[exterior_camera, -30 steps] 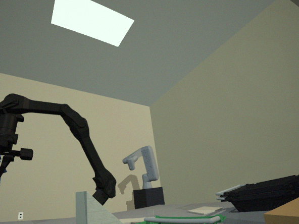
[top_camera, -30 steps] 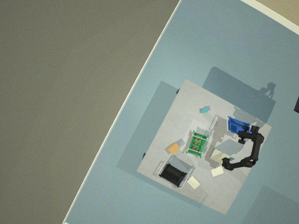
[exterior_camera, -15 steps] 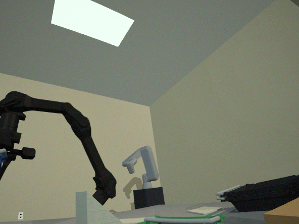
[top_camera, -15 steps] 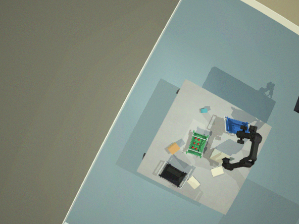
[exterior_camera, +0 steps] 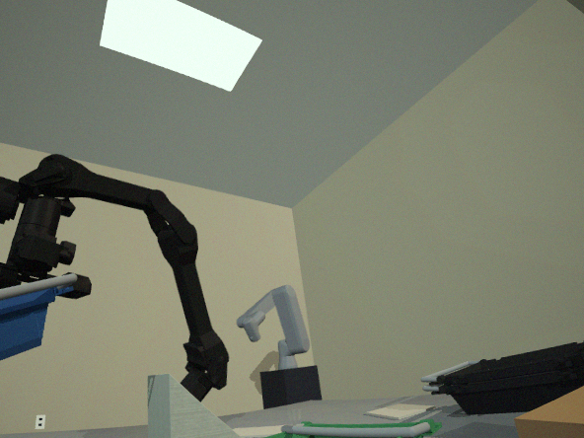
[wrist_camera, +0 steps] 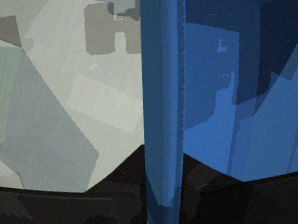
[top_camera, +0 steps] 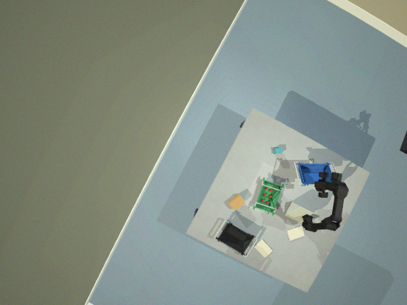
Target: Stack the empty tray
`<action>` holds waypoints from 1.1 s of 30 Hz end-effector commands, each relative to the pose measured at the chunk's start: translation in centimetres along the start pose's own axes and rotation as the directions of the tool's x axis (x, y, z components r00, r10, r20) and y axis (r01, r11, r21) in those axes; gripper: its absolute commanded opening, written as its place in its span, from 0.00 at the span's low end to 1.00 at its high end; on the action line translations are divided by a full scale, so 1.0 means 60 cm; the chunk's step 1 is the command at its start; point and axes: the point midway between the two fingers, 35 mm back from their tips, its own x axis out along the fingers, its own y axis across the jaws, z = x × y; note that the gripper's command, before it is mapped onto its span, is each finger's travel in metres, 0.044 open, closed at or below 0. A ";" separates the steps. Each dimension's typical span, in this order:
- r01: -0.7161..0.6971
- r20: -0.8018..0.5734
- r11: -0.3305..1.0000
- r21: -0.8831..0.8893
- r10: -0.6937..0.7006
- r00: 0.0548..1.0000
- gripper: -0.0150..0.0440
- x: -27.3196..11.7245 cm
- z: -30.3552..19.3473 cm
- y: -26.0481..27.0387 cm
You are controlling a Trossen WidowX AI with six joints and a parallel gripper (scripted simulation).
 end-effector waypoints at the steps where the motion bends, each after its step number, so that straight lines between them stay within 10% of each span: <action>1: 0.040 0.001 0.997 -0.070 -0.040 0.999 0.25 -0.023 0.029 0.003; 33: 0.047 0.009 0.819 -0.572 -0.051 0.999 0.25 -0.034 0.255 0.084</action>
